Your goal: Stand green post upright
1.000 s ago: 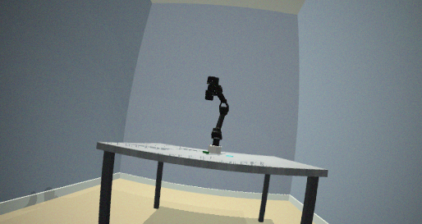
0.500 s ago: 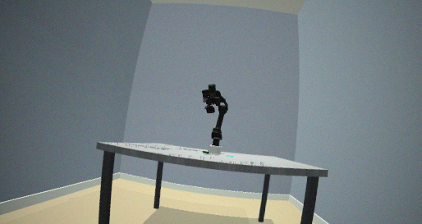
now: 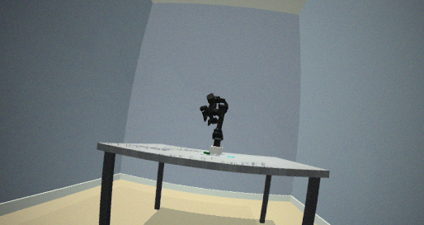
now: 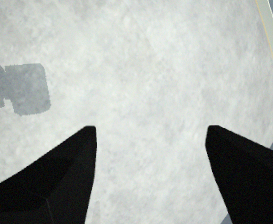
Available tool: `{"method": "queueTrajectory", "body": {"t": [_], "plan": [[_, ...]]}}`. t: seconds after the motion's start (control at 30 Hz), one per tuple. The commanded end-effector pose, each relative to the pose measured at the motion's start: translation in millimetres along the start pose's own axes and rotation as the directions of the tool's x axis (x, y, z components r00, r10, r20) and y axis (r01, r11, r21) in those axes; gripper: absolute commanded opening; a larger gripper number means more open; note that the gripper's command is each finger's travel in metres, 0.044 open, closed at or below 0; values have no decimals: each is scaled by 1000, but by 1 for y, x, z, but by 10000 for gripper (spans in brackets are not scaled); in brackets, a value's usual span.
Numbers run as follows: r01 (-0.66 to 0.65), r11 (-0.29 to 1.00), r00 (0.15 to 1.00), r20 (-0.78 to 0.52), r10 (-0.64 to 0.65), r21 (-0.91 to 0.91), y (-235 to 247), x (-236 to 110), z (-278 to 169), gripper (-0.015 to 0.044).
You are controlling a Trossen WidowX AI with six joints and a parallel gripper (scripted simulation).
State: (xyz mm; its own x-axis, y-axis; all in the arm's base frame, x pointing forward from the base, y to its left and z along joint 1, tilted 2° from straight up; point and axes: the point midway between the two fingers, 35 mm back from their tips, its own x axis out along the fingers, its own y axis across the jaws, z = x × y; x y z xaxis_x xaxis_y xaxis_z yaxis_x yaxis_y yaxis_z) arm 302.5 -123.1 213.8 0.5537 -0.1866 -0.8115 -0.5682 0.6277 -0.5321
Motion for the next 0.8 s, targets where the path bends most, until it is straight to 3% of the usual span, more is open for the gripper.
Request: {"method": "queueTrajectory", "body": {"t": [0.0,0.47,0.77], "plan": [[-122,991,991,-49,125,60,30,16,-9,233],[-417,869,862,-187,471,265,117,36,-38,233],[-439,852,842,-200,501,287,126,38,-41,233]]}}
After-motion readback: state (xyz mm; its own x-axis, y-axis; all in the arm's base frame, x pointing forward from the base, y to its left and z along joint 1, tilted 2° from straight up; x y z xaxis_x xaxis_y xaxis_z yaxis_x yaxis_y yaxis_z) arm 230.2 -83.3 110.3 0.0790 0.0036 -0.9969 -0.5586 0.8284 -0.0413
